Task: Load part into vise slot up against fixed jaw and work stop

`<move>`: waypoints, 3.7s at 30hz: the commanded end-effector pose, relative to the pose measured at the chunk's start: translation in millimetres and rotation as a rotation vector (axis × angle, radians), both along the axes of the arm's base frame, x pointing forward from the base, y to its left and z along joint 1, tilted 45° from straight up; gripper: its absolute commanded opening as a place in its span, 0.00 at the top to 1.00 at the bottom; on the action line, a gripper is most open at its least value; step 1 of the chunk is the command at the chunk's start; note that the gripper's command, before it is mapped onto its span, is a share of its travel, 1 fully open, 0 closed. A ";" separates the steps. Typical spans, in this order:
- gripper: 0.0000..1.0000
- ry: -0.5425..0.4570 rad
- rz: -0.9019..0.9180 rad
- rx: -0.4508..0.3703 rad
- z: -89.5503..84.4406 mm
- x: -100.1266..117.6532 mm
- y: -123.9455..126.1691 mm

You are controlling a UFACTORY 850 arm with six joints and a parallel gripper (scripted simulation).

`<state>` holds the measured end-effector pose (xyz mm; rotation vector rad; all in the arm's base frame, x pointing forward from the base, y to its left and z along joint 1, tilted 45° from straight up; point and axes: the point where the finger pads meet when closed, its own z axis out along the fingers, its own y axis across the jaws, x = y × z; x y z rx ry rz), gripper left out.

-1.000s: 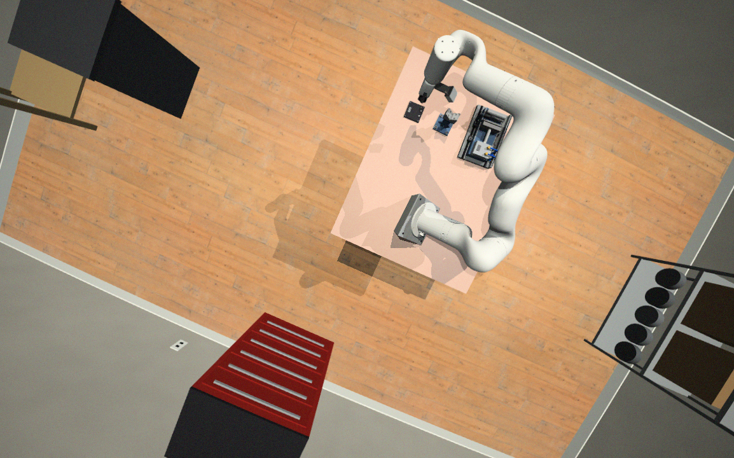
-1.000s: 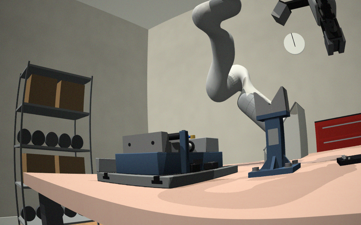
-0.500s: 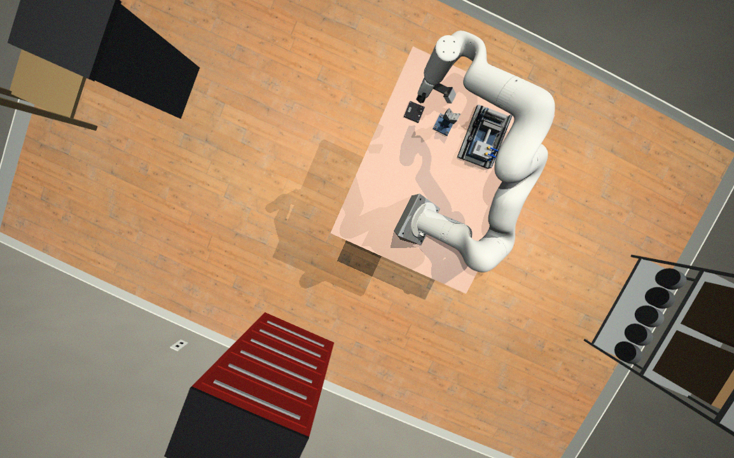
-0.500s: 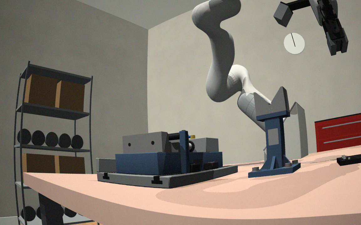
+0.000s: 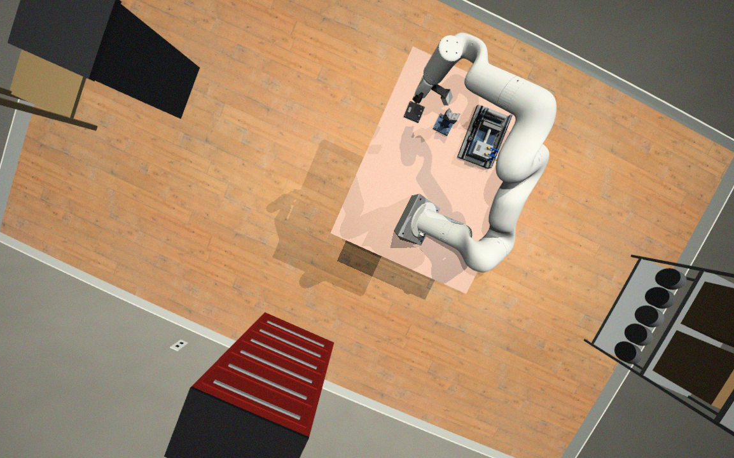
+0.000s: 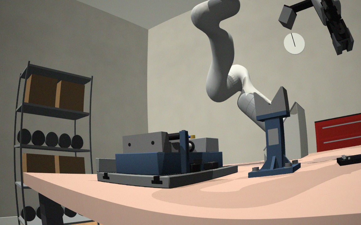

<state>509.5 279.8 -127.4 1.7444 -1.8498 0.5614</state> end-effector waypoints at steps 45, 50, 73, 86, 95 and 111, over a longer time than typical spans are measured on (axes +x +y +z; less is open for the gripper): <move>1.00 -0.127 -0.555 0.484 -24.5 -17.2 108.2; 1.00 -0.151 -0.614 0.524 -23.7 -13.0 117.8; 1.00 -0.411 -1.073 0.766 -4.1 47.1 161.4; 1.00 -0.608 -1.330 0.839 13.2 90.2 154.8; 1.00 -0.793 -1.535 0.856 28.6 121.9 131.5; 1.00 -1.107 -1.823 0.797 51.7 150.6 71.5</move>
